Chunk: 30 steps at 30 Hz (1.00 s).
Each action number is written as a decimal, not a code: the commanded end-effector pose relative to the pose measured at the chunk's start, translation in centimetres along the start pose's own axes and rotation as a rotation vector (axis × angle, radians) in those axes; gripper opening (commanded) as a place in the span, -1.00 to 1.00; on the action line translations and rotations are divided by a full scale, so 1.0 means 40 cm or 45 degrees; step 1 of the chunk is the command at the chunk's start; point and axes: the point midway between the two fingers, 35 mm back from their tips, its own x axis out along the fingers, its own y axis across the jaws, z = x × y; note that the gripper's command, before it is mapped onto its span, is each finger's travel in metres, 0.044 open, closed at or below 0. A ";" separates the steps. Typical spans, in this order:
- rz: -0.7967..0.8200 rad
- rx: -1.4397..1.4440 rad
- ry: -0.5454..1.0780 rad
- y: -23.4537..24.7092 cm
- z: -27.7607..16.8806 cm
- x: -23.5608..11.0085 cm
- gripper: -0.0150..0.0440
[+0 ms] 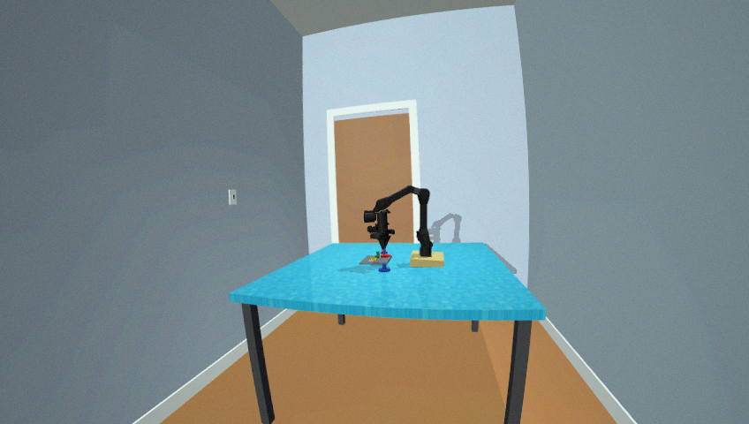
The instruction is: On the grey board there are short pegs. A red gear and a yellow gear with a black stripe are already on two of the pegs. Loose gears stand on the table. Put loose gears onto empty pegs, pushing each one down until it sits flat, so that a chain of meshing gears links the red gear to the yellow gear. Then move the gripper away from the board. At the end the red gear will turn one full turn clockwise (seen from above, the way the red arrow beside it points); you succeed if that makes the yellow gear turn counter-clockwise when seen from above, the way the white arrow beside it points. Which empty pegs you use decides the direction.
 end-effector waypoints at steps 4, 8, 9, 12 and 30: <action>0.012 -0.007 -0.011 -0.001 -0.001 -0.055 -0.49; 0.012 -0.007 -0.011 -0.005 -0.005 -0.081 -0.49; 0.012 -0.007 -0.011 -0.006 -0.006 -0.088 -0.49; 0.011 -0.007 -0.011 -0.010 -0.010 -0.107 -0.49; 0.011 0.018 -0.015 -0.031 0.006 -0.146 -0.49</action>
